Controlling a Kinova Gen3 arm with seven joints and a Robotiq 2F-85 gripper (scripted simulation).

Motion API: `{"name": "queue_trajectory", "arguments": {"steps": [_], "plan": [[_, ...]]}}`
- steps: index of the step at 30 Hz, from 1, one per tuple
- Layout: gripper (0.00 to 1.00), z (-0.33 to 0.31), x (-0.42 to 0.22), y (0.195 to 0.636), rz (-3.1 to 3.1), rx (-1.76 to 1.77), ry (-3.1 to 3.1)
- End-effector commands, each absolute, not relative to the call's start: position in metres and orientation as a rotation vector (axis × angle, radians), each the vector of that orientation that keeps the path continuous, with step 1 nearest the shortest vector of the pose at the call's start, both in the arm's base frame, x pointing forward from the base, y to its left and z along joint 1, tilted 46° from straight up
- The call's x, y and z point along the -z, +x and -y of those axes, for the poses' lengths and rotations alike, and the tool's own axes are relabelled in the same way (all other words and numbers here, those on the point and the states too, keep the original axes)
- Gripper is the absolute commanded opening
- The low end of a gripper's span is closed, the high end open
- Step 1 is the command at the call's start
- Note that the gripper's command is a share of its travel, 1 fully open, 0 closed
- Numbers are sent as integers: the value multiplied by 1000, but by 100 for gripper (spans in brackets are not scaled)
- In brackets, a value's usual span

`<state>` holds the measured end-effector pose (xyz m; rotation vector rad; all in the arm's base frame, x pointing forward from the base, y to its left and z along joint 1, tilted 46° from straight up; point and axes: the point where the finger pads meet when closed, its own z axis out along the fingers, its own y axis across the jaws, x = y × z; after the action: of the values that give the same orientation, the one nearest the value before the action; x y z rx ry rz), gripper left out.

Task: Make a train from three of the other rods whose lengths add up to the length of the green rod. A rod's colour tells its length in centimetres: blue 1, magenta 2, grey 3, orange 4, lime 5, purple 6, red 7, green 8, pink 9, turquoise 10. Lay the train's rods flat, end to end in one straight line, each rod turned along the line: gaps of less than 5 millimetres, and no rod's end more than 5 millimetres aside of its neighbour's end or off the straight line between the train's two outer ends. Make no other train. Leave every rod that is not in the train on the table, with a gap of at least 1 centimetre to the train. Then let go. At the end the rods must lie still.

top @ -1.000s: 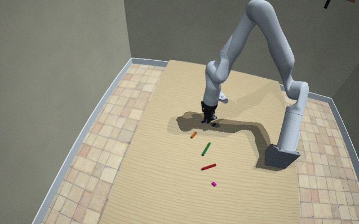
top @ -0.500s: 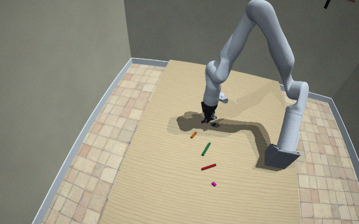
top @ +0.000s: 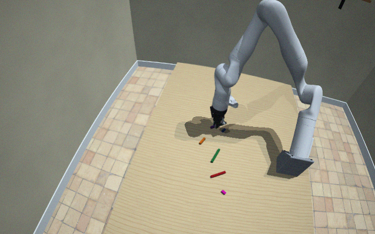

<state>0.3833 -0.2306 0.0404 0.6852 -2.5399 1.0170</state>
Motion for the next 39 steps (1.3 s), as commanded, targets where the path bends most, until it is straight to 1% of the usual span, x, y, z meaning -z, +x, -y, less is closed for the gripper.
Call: {"name": "queue_trajectory", "arguments": {"steps": [1,12,25,39], "plan": [[5,230,-41,384,2541,-1017,687],[5,214,-57,386,2541,-1017,687],[5,164,-106,394,2541,-1017,687],[5,159,-110,395,2541,-1017,687]]}}
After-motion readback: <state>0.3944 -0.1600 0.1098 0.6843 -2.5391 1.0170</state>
